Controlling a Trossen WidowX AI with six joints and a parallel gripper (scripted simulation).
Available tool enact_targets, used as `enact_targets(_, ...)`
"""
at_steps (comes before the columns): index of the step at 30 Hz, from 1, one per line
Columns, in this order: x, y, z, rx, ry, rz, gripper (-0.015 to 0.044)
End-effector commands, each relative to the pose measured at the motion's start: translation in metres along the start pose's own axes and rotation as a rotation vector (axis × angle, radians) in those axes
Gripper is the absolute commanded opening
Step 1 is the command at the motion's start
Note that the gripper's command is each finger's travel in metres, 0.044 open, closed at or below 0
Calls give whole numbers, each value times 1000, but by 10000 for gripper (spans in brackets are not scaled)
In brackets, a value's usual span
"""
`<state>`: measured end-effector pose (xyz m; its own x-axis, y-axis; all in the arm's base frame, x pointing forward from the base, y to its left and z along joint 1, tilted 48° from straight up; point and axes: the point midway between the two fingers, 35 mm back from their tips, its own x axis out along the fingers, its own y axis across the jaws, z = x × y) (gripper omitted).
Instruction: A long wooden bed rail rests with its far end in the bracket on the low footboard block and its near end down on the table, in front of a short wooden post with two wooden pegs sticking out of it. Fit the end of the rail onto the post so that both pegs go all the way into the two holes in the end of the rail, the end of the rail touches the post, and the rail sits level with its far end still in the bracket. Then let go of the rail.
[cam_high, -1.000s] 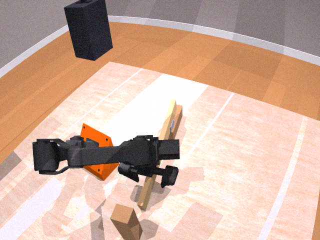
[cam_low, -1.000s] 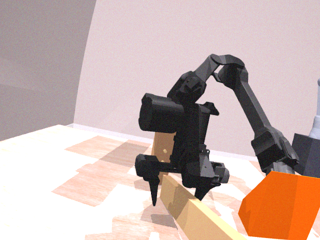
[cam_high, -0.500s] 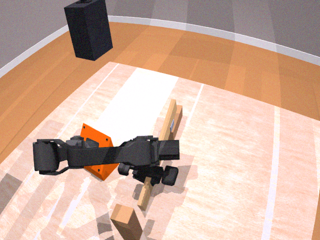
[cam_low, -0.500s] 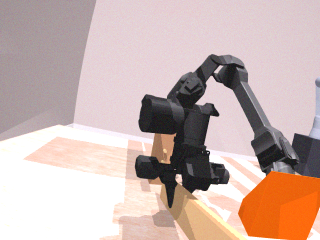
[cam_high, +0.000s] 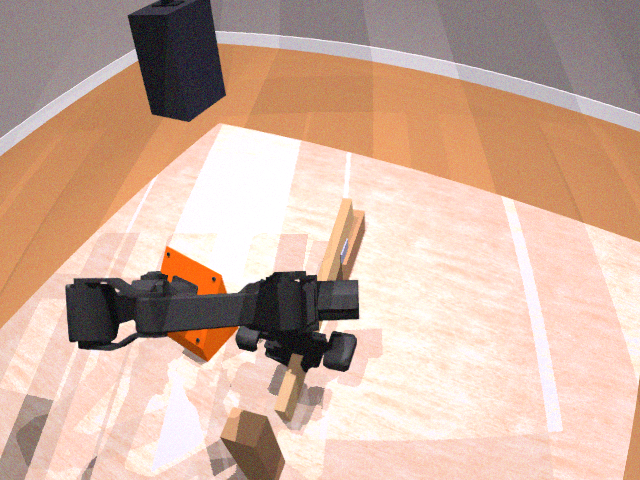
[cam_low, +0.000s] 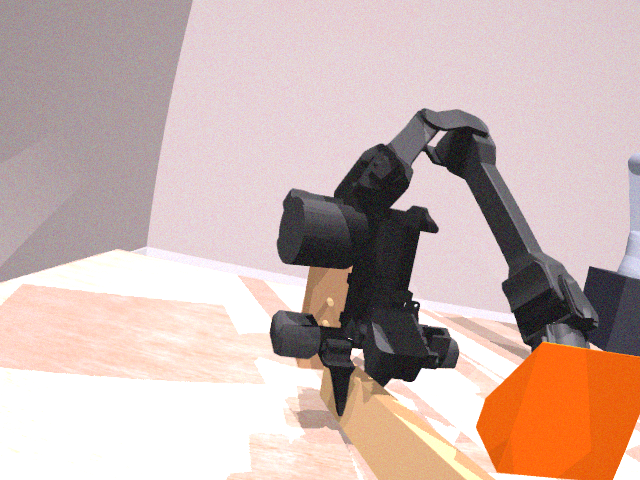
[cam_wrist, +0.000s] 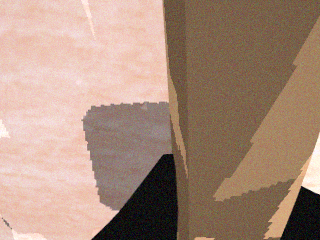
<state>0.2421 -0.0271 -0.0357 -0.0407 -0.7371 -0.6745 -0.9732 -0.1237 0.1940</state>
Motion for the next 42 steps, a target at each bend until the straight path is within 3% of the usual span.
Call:
enact_targets(1, 0, 0, 0, -1, 3, 0, 0)
enact_targets(42, -20, -2, 0, -1, 2, -1, 0)
